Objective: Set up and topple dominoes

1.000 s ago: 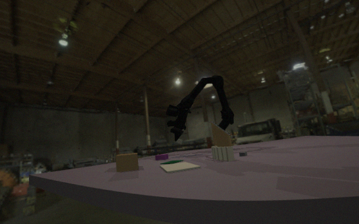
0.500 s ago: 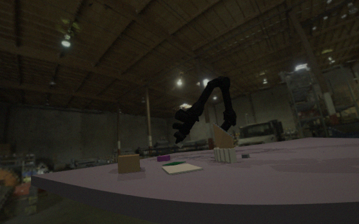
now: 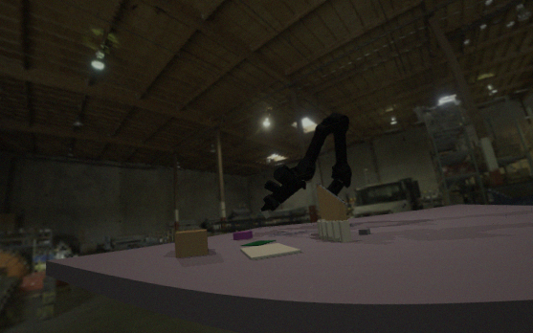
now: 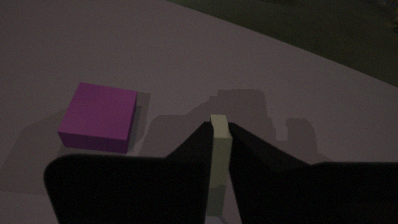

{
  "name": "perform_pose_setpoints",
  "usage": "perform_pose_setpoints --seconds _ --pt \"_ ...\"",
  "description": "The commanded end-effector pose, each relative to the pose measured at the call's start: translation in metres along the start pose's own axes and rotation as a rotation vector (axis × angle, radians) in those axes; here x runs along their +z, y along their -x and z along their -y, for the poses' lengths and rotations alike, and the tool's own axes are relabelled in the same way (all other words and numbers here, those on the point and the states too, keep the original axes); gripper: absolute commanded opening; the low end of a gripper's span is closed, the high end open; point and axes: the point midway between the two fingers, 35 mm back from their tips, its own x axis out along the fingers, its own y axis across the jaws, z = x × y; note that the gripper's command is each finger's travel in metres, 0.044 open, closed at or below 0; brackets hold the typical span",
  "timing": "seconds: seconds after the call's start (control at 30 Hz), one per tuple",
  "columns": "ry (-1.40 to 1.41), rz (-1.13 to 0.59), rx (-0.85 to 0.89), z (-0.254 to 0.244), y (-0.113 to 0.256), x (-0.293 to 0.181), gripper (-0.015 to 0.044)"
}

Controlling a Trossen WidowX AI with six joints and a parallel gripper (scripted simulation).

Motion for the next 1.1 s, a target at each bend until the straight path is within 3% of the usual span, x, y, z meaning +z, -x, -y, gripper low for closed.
perform_pose_setpoints --seconds 0.0,0.67,1.07 --pt "-0.026 0.076 0.012 0.002 0.008 -0.001 0.0022" --pt "-0.183 0.409 0.155 0.012 0.061 0.003 0.0022" --pt "-0.189 0.418 0.161 0.012 0.063 0.003 0.0022"
